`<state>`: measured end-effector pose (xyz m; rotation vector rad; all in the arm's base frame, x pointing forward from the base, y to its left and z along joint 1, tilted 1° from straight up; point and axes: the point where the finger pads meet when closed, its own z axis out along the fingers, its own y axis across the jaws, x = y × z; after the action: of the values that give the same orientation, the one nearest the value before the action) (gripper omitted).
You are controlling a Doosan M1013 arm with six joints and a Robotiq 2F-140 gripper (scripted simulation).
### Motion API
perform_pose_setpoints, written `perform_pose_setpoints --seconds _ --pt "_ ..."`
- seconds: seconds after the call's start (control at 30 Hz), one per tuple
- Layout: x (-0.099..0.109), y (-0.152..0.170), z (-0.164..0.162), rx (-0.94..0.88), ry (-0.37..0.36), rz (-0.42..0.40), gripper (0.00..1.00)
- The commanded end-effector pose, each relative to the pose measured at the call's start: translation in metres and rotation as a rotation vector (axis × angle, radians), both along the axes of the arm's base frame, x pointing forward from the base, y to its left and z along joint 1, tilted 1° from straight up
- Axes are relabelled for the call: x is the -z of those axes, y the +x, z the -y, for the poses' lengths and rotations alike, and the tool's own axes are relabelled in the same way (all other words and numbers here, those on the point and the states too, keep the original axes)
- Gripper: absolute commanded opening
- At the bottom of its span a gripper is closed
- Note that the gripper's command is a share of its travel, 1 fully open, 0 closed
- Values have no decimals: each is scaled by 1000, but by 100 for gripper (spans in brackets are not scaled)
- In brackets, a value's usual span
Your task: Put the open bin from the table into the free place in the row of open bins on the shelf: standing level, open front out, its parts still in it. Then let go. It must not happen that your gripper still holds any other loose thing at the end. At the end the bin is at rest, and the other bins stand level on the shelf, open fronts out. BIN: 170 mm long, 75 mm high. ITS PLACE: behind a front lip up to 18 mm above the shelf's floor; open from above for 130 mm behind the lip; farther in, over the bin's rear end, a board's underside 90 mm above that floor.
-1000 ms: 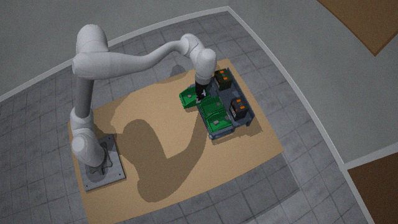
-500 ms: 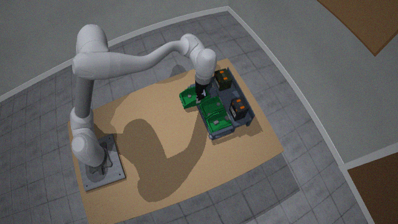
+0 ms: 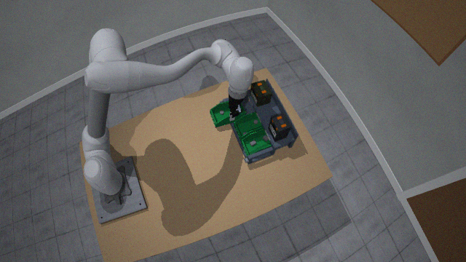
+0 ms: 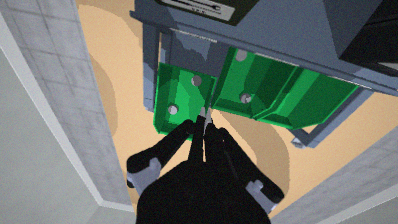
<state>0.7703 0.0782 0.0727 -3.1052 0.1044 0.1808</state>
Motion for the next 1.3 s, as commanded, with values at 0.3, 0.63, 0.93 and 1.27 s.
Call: perform_pose_setpoints --seconds 0.3,0.63,0.93,1.27 --pt "0 0 0 0 0 0 0" --pt "0 0 0 0 0 1 0" --pt "0 2 0 0 0 3 0" --pt "0 6 0 0 0 9 0"
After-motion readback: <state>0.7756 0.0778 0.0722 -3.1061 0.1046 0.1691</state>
